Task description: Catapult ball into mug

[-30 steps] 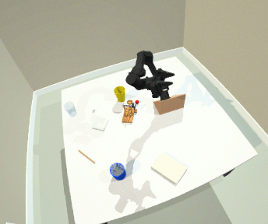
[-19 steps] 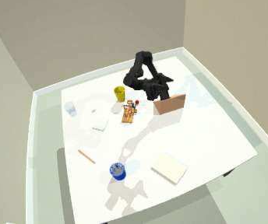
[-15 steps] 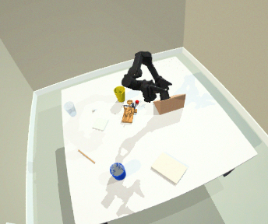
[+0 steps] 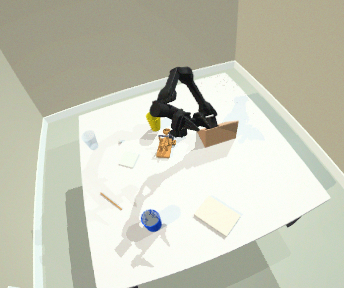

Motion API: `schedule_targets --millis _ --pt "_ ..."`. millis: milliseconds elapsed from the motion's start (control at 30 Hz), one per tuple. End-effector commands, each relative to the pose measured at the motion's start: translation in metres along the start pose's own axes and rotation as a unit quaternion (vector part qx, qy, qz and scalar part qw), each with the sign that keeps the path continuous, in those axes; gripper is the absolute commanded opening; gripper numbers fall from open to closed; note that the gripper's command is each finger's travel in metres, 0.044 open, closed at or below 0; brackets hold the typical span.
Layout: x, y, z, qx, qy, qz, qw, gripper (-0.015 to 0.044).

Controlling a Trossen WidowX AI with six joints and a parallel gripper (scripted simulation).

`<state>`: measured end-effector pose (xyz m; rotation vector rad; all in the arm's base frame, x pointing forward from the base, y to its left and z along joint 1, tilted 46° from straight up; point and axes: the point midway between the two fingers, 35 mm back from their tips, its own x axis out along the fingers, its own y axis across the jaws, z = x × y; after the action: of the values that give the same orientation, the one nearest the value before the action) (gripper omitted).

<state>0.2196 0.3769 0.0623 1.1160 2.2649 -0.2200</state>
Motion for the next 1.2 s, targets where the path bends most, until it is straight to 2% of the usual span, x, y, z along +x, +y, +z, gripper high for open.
schedule_targets --millis 0,533,1167 --pt "-0.009 -0.003 0.021 -0.033 -0.044 0.002 0.998 0.044" --pt "-0.052 -0.02 0.089 -0.182 -0.205 -0.047 0.961 0.044" --pt "-0.121 -0.057 0.156 -0.33 -0.332 -0.21 0.859 0.044"
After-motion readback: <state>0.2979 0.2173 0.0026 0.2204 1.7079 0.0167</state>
